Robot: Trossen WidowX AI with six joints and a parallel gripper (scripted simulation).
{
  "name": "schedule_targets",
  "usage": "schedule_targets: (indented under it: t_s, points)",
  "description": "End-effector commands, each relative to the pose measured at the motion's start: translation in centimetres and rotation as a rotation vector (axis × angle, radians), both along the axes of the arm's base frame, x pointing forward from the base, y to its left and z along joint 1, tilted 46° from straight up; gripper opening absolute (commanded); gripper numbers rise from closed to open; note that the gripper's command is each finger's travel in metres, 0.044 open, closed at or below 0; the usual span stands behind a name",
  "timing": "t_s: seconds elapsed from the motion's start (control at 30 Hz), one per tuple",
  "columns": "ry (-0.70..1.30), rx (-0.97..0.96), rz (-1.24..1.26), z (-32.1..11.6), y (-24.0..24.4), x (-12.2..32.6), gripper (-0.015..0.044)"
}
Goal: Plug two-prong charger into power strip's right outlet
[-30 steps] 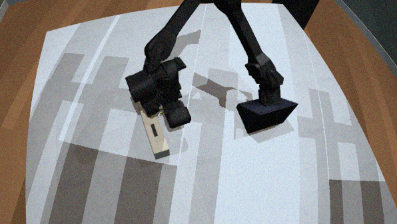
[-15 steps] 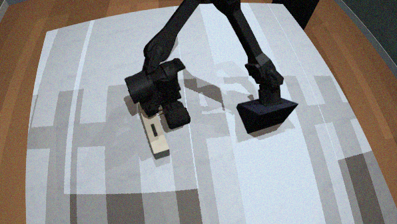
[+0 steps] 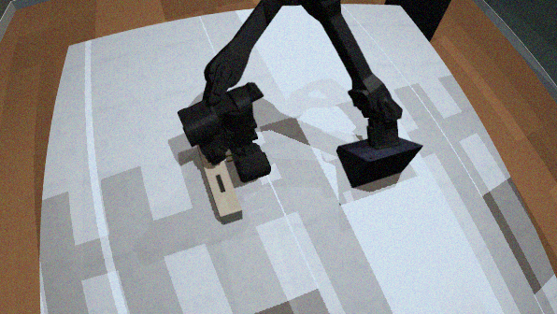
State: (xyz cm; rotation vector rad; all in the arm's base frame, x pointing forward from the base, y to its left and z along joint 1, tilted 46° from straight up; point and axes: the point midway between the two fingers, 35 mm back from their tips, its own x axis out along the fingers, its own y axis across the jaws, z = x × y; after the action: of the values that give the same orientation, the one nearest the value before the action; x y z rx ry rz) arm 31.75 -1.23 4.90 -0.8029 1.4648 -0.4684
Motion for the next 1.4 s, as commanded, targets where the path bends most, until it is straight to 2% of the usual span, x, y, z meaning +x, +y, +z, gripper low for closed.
schedule_targets:
  t_s: [0.0,1.37]
  points:
    - [0.0,0.005,-0.003,-0.1,0.1,0.1,0.0]
    - [-0.001,0.005,-0.003,-0.13,0.28,0.92,0.0]
